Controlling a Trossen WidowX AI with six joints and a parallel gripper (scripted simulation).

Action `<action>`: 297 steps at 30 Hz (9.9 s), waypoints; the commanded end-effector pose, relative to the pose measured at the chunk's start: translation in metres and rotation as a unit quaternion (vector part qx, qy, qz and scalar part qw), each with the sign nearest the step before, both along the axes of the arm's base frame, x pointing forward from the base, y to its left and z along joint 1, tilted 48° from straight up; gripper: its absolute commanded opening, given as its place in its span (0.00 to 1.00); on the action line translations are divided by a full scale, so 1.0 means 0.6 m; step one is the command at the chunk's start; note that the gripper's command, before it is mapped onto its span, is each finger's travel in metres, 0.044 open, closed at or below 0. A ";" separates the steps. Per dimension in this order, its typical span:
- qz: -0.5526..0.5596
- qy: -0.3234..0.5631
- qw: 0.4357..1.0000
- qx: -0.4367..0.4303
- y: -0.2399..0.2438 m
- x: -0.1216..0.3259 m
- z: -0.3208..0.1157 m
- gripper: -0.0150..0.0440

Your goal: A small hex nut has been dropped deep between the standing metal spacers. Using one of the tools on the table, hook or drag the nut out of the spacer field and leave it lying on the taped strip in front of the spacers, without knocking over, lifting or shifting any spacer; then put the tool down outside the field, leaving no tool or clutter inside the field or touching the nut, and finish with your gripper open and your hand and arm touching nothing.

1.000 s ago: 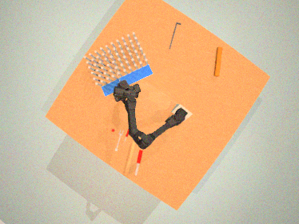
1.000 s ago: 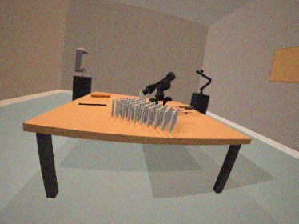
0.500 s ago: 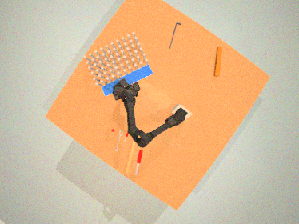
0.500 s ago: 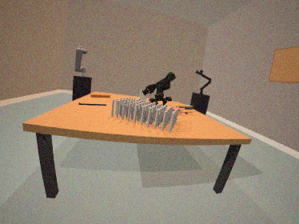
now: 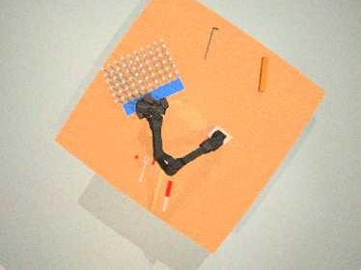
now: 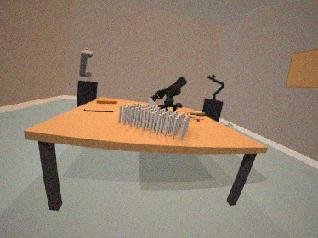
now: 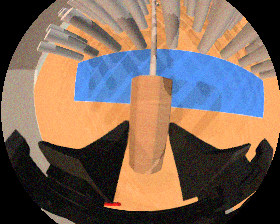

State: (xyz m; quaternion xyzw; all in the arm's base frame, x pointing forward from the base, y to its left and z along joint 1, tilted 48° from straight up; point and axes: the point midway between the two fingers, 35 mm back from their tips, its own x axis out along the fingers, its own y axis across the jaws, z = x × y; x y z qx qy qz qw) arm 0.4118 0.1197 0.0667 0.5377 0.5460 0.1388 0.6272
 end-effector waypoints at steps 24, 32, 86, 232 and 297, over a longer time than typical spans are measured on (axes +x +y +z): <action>0.000 -0.004 1.000 0.001 0.002 0.019 -0.014 0.25; -0.002 -0.002 1.000 0.001 0.008 0.017 -0.024 0.25; -0.001 -0.001 1.000 0.001 0.030 -0.027 -0.012 0.25; 0.001 0.002 1.000 0.002 0.073 -0.163 0.036 0.25; 0.004 -0.001 1.000 0.001 0.059 -0.184 0.072 0.25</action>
